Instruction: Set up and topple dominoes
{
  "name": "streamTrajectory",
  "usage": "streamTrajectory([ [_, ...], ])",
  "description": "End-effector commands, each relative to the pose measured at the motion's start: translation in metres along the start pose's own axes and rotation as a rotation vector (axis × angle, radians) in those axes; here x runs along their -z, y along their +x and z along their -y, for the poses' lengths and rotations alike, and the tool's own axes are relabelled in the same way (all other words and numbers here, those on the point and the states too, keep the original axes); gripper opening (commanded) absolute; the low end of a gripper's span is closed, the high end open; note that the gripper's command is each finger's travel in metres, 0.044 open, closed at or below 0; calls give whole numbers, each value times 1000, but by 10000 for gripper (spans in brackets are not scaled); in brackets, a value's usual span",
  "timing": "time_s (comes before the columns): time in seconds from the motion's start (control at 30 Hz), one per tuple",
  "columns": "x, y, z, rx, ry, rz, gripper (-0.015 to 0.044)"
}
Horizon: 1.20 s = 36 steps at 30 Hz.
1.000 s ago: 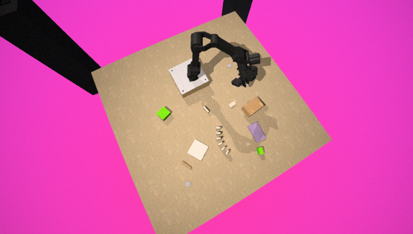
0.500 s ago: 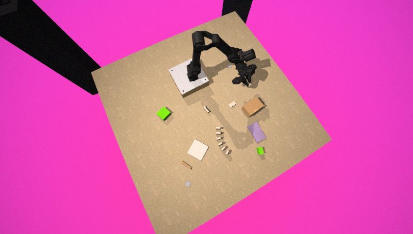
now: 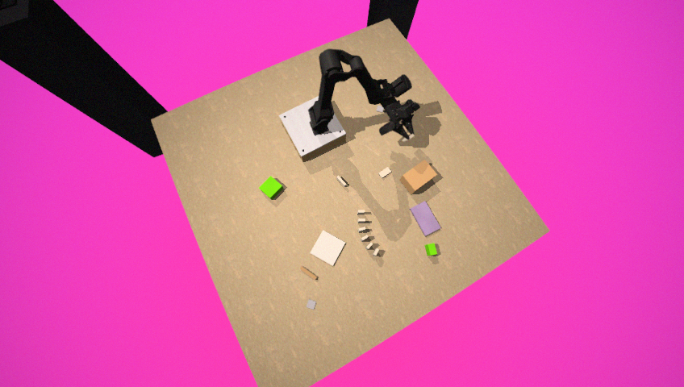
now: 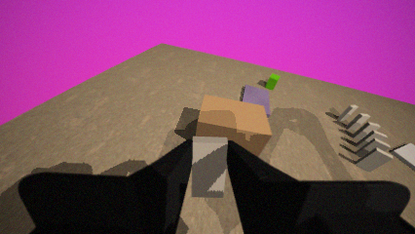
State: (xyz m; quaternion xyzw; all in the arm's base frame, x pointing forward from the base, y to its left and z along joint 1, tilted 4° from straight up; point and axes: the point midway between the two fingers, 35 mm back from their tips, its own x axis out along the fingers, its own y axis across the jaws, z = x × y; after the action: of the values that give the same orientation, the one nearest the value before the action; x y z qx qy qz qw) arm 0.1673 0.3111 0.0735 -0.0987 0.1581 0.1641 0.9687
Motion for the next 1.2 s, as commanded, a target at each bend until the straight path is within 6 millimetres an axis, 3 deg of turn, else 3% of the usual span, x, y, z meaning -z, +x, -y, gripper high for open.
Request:
streamTrajectory([
  [0.0,7,-8,6,25,-5,54,107],
  [0.77,14,-61,61,165,130,299,107],
  [1.17,14,-63,63,170,137,304,107],
])
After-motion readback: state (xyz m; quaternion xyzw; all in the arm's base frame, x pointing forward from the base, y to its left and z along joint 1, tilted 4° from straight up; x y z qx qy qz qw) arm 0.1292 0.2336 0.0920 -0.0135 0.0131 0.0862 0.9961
